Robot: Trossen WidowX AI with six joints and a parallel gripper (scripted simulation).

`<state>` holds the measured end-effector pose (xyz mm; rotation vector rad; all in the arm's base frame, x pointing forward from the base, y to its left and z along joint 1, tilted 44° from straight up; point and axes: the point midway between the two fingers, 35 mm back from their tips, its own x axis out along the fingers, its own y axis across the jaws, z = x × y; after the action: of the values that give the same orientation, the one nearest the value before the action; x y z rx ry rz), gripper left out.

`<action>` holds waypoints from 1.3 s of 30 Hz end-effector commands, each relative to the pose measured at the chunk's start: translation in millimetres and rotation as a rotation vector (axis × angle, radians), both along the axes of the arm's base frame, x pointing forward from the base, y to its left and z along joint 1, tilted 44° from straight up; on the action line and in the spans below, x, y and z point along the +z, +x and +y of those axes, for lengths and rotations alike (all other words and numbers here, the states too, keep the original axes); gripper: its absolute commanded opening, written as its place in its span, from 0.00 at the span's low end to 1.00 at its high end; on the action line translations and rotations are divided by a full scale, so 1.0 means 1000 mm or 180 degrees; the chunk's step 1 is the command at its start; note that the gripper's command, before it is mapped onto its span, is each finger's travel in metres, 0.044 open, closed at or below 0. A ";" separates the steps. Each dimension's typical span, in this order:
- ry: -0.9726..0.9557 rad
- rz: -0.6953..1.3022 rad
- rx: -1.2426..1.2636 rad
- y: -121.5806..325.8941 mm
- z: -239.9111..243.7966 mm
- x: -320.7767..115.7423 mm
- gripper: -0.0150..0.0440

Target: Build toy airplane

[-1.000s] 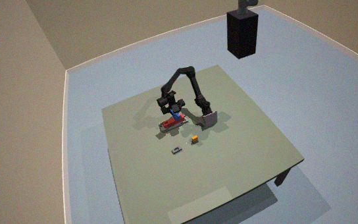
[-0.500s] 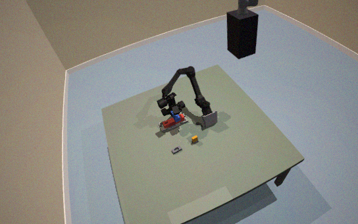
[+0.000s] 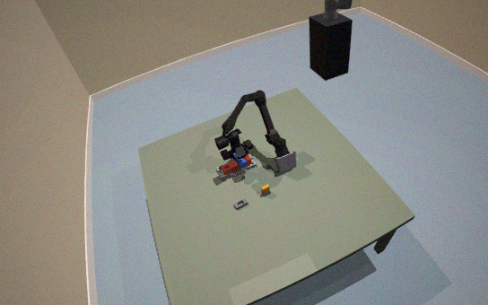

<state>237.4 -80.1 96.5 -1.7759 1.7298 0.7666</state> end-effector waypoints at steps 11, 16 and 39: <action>0.0000 -0.0001 0.0000 0.000 0.000 0.000 0.43; 0.0000 -0.0001 0.0000 0.000 0.000 0.000 0.65; -0.0008 0.0004 0.0003 -0.001 0.058 0.058 1.00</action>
<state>239.7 -45.4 132.3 -1.7757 1.7291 0.7628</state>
